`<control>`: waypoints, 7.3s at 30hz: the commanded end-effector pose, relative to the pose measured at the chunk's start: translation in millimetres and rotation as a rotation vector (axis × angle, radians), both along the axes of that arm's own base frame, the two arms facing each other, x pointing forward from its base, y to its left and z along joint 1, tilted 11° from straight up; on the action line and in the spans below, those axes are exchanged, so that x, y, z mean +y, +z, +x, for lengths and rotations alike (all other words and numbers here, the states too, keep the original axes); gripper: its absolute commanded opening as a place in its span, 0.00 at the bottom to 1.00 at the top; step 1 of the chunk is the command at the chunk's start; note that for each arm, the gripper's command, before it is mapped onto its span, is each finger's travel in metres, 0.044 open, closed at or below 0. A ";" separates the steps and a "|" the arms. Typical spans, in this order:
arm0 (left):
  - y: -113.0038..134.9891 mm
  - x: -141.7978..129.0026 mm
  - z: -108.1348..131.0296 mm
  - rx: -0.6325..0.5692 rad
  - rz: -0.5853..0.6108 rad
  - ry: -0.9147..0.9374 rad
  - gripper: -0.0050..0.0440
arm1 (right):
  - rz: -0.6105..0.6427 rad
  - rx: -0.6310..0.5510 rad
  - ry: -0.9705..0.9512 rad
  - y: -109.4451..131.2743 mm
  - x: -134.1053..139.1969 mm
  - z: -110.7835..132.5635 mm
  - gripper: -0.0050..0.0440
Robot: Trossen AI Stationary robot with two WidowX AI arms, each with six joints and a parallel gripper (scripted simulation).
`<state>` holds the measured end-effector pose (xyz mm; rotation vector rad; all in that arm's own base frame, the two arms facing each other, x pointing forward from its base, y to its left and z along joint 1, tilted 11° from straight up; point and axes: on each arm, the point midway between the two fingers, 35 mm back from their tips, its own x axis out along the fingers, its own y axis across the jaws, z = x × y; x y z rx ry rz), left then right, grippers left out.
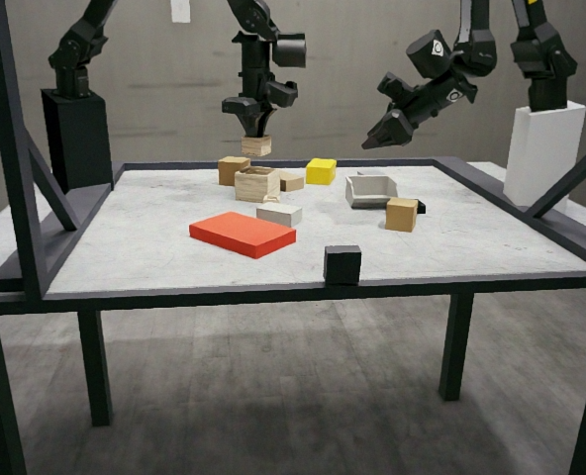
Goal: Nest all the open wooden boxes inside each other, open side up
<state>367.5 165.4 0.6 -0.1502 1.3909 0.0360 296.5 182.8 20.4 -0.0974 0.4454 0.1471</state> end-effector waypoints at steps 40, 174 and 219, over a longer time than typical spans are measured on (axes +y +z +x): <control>8.8 4.6 7.4 -0.009 -0.050 0.304 0.48 | 0.092 -0.321 -0.073 47.4 -18.2 -20.4 0.92; -31.9 1.9 17.1 0.187 -0.620 3.158 0.48 | 0.092 -0.321 -0.073 47.4 -18.2 -20.4 0.92; -73.3 -0.6 25.4 0.186 -0.618 3.158 0.48 | 0.092 -0.321 -0.073 47.4 -18.2 -20.4 0.92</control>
